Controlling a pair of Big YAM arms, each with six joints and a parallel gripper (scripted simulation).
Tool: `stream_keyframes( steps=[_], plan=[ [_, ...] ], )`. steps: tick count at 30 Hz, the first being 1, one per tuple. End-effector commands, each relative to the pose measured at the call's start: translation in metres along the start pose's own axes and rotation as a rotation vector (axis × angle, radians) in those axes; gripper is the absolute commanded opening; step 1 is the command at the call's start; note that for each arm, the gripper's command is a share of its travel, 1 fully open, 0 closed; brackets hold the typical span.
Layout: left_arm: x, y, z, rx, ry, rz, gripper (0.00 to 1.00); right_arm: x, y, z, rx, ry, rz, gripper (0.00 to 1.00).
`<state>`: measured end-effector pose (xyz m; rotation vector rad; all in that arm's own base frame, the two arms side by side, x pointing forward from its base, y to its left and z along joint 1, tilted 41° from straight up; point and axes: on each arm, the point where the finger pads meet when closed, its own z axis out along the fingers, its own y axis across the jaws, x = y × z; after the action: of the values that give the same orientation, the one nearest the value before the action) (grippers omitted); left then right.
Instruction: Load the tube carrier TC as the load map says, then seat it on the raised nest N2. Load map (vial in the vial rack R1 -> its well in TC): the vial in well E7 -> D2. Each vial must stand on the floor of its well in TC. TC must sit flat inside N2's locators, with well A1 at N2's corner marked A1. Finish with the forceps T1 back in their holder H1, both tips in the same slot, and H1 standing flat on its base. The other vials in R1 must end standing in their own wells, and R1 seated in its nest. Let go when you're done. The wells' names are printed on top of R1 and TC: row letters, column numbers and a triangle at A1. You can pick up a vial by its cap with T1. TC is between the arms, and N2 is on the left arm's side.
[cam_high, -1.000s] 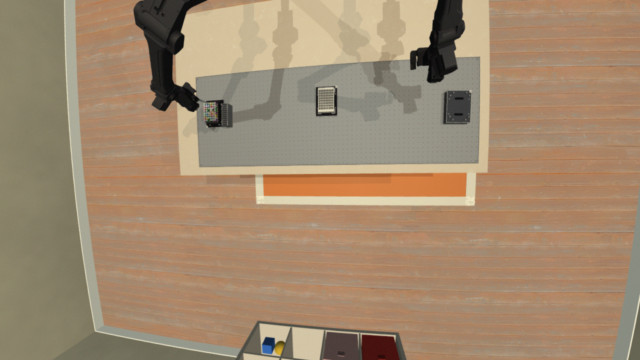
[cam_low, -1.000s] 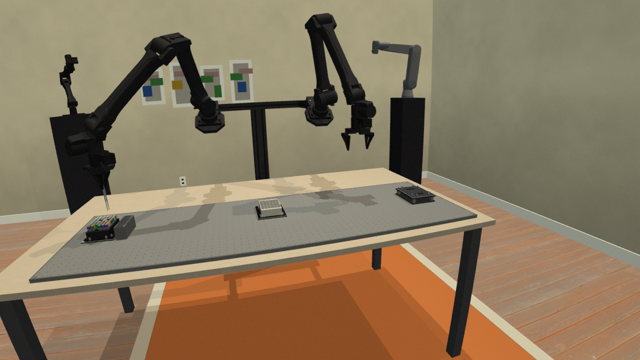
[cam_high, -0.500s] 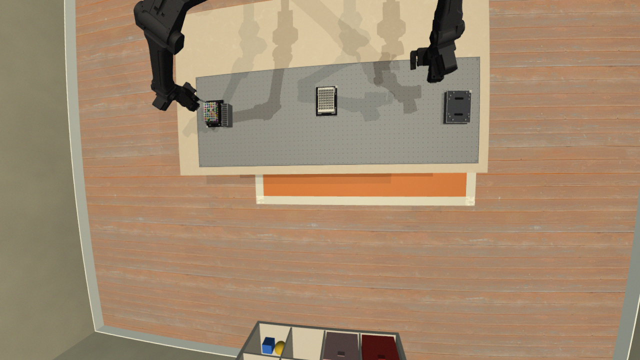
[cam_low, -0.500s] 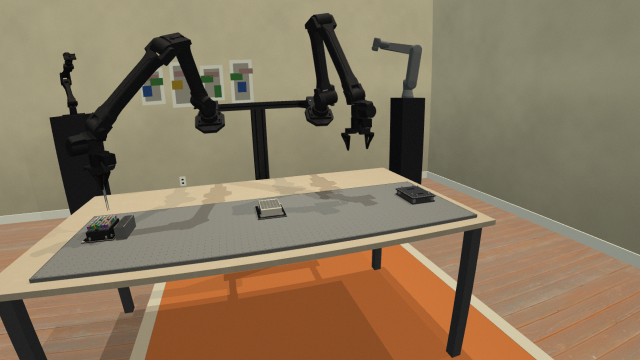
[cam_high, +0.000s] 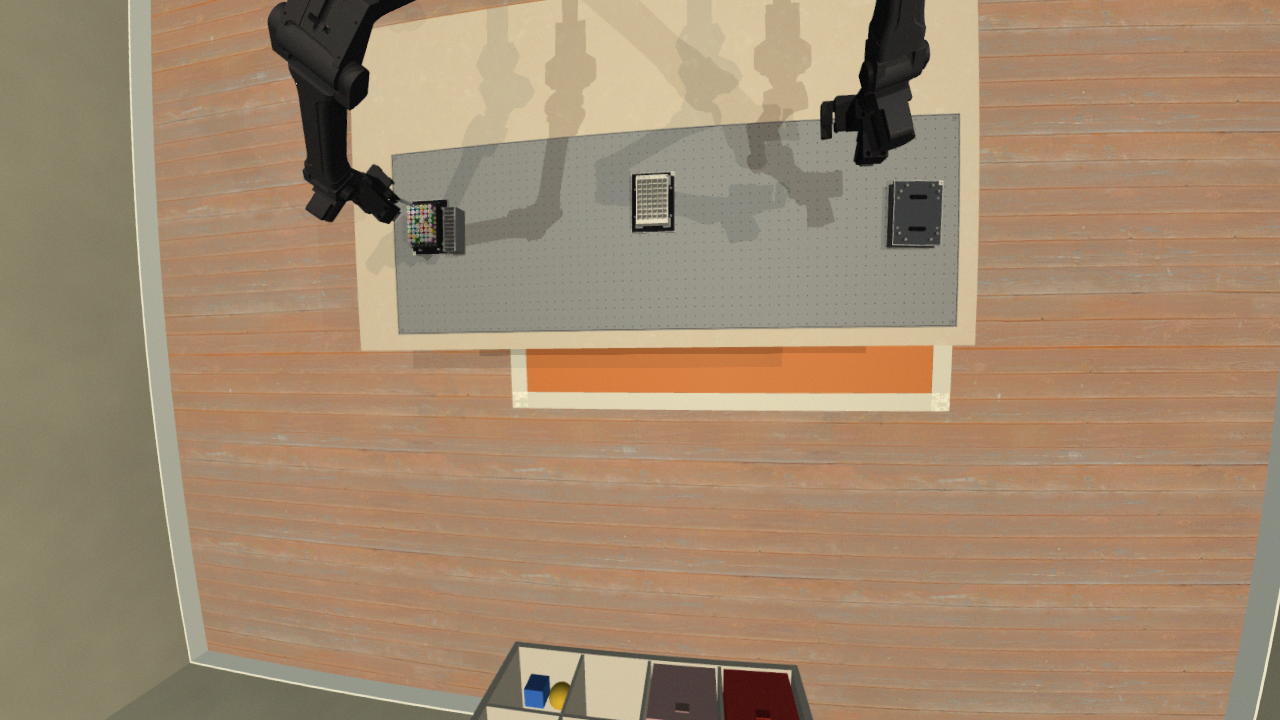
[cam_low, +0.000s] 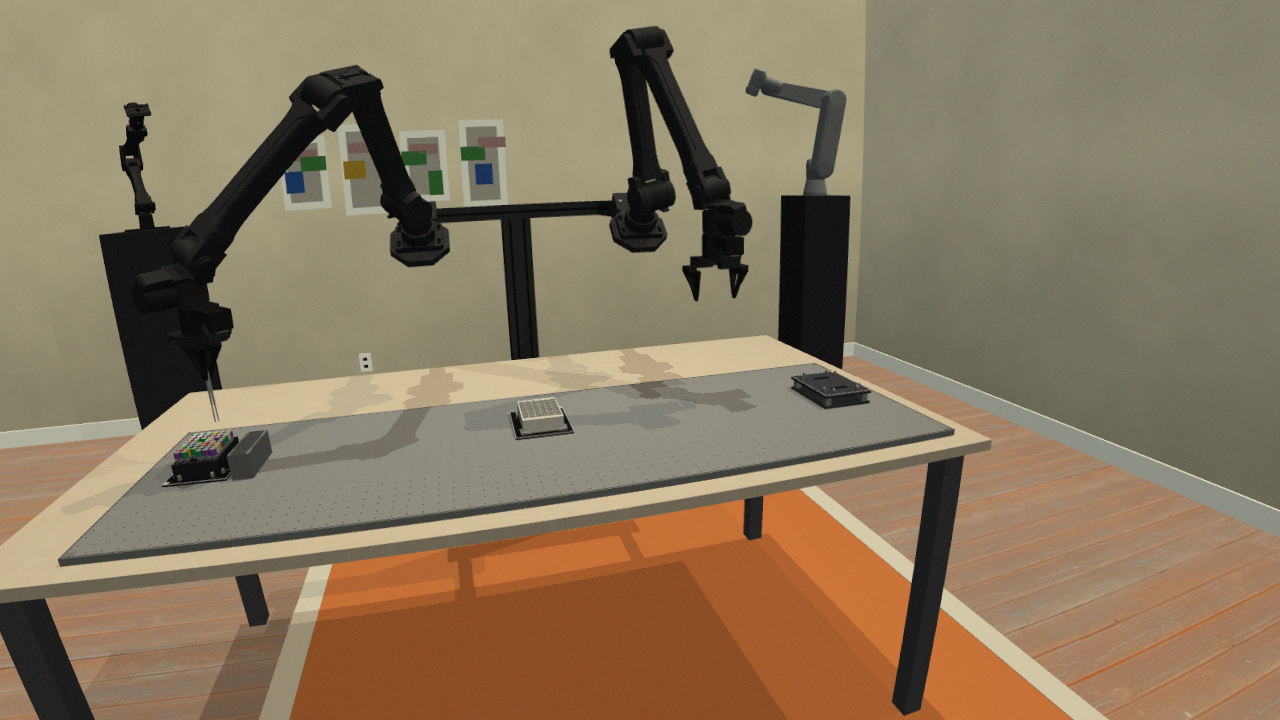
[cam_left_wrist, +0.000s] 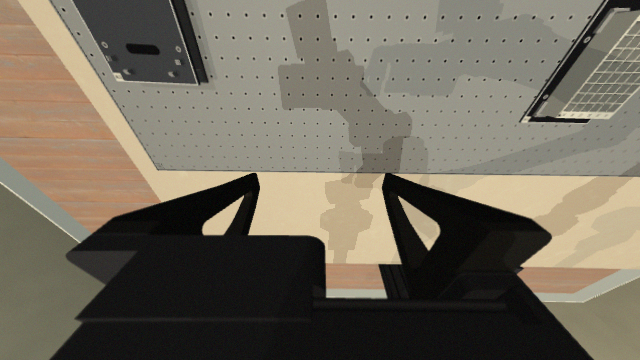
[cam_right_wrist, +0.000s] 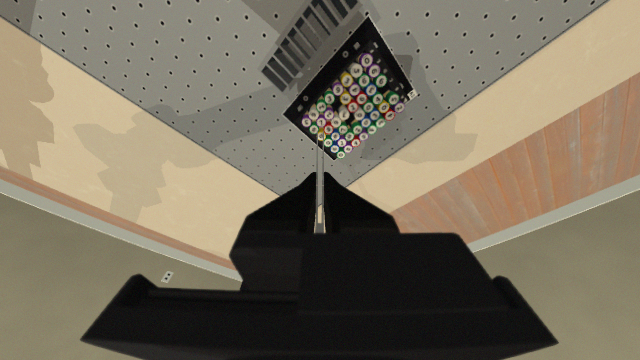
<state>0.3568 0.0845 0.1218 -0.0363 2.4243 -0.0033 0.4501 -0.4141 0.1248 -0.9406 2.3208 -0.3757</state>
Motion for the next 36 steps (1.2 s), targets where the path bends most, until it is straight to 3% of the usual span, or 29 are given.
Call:
stream_keyframes(
  steps=[1, 36],
  plan=[
    [-0.008, 0.002, -0.002, -0.003, -0.016, 0.015, 1.0, -0.011, -0.002, 0.006, 0.003, -0.008, -0.011, 0.07],
    [-0.008, 0.002, -0.002, -0.003, -0.016, 0.015, 1.0, -0.019, -0.007, -0.006, 0.029, -0.009, -0.022, 0.07]
  ],
)
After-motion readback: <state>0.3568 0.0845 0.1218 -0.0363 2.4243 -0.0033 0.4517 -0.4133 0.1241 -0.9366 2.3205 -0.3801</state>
